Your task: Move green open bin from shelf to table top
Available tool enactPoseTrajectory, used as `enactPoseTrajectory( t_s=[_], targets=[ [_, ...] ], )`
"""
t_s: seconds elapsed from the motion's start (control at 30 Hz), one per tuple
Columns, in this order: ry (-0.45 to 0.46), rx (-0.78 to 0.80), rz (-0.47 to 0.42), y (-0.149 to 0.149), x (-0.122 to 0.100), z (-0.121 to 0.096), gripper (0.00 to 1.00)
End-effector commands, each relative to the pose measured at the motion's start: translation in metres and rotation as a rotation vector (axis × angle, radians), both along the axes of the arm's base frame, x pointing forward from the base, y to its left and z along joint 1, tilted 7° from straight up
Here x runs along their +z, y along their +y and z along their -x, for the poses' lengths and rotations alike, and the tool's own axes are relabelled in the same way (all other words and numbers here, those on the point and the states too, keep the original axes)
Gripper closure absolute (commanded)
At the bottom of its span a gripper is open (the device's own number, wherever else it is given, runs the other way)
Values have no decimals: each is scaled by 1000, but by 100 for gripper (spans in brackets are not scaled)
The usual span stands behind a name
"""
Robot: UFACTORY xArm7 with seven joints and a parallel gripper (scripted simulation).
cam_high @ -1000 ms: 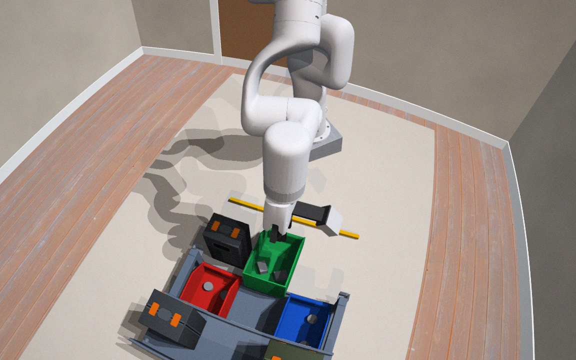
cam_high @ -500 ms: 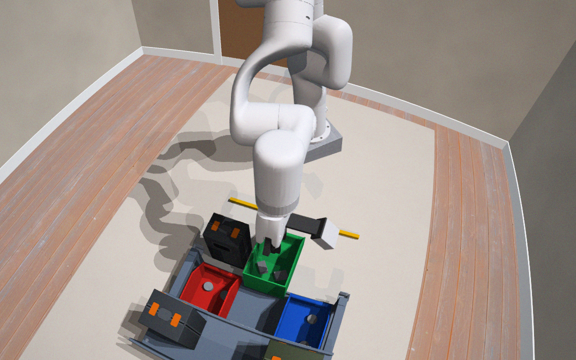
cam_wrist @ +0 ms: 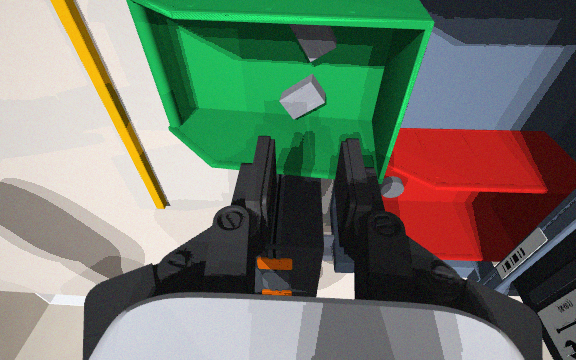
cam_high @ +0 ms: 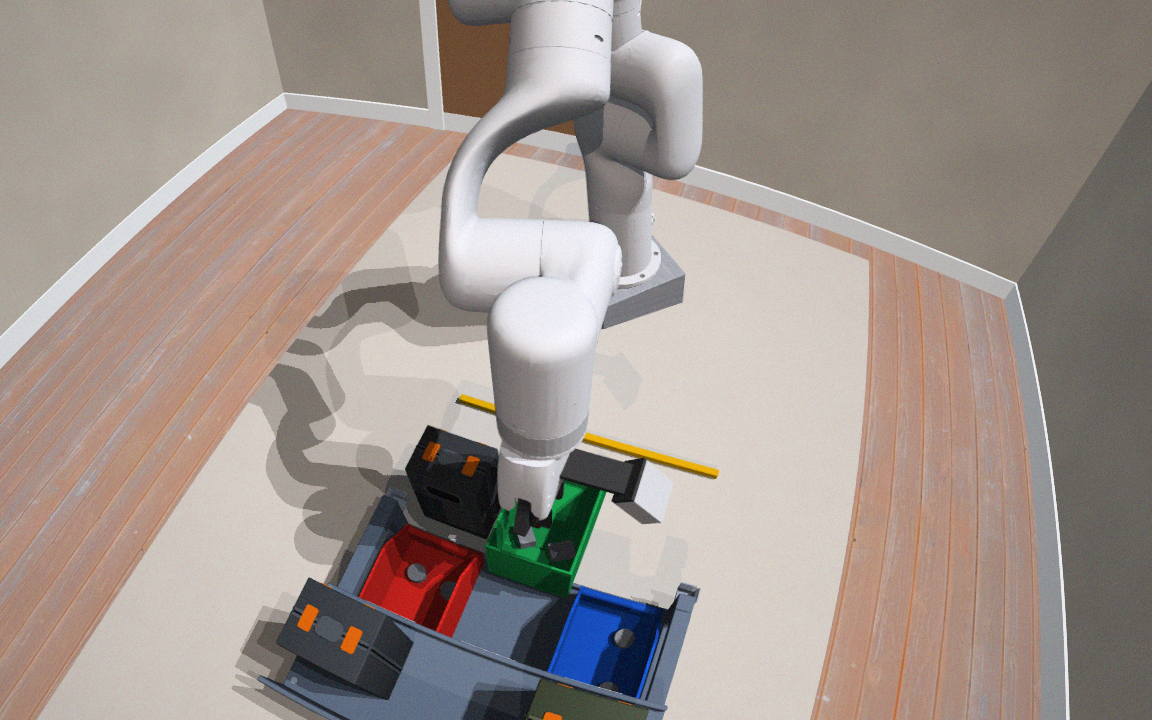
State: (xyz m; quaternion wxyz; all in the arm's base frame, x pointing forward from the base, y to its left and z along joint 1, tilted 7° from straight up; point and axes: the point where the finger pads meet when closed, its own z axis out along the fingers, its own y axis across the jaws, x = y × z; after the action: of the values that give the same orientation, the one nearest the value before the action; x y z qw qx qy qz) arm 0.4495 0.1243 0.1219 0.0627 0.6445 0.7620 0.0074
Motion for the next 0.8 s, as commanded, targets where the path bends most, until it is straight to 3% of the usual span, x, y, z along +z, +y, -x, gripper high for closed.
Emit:
enactPoseTrajectory(
  t_s=[0.0,0.3,0.47,0.77],
  targets=[
    [2,2,2,3,3,-9,67],
    [2,2,2,3,3,-9,67],
    [2,2,2,13,23,-59,67],
    [2,2,2,13,23,-59,67]
  ],
)
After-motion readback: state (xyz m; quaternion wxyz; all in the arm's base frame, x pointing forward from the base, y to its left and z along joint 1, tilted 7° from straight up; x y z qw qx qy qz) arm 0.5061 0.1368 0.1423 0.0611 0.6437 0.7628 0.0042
